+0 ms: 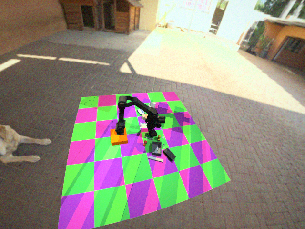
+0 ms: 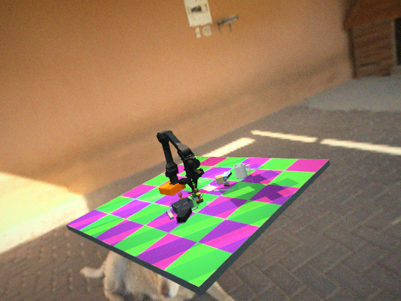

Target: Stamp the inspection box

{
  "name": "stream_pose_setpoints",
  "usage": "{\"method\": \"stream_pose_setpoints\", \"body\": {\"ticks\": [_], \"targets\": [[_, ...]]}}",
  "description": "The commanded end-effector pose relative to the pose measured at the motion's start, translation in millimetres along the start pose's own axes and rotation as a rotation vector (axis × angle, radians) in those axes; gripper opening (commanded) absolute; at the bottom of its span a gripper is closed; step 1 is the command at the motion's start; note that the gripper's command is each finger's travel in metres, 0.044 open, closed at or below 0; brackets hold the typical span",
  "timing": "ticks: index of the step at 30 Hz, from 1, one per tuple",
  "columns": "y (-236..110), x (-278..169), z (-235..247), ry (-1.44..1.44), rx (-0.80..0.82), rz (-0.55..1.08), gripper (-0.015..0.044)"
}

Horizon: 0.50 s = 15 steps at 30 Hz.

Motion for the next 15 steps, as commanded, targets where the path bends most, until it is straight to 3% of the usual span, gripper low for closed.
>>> {"method": "stream_pose_setpoints", "body": {"ticks": [1,15], "targets": [[4.1,-1.1,-0.7,-0.003,-0.006,0.003,0.0],[13.3,-2.0,-0.6,-0.001,-0.006,0.002,0.0]]}}
Point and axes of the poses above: the point midway between the two fingers, 35 mm back from their tips, its own y axis out along the fingers, its own z axis across the jaws, x = y × z, the point moved 4 cm from there along -y, back along the fingers, and after that the axes turned 11 degrees about y, right-handed, at the moved point
